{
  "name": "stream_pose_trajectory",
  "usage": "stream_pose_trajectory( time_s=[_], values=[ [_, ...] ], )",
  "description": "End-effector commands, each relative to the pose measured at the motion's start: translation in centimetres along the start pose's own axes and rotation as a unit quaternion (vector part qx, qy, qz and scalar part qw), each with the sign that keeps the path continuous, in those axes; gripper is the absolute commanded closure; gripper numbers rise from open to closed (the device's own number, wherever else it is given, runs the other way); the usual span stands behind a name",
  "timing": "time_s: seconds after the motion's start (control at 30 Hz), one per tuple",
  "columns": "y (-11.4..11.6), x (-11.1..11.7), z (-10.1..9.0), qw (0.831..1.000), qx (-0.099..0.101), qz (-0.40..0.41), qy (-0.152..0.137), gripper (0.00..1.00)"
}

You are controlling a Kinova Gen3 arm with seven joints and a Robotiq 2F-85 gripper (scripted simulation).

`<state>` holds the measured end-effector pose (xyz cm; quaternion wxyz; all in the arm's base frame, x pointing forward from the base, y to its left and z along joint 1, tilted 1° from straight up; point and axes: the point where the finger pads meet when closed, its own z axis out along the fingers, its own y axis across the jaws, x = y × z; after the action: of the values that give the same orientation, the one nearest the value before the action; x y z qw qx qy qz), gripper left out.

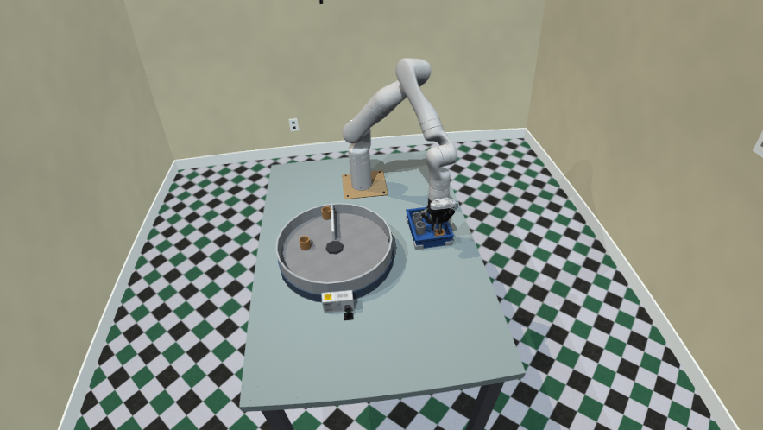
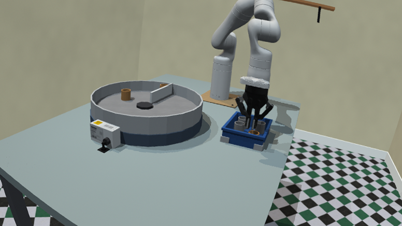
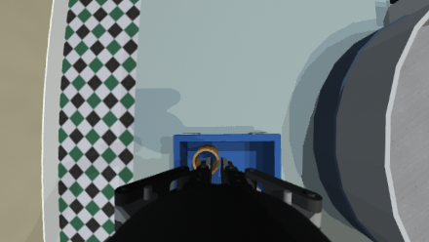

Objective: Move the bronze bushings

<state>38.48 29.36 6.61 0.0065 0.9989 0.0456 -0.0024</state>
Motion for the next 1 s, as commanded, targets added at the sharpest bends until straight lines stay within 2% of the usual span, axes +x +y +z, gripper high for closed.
stream_pose_trajectory(
  time_s=[0.0,0.97],
  values=[
    [0.07,-0.06,0.32,1.0,0.0,-0.005,0.0,0.88],
    [0.11,-0.12,0.72,1.0,0.0,-0.005,0.0,0.88]
  ],
)
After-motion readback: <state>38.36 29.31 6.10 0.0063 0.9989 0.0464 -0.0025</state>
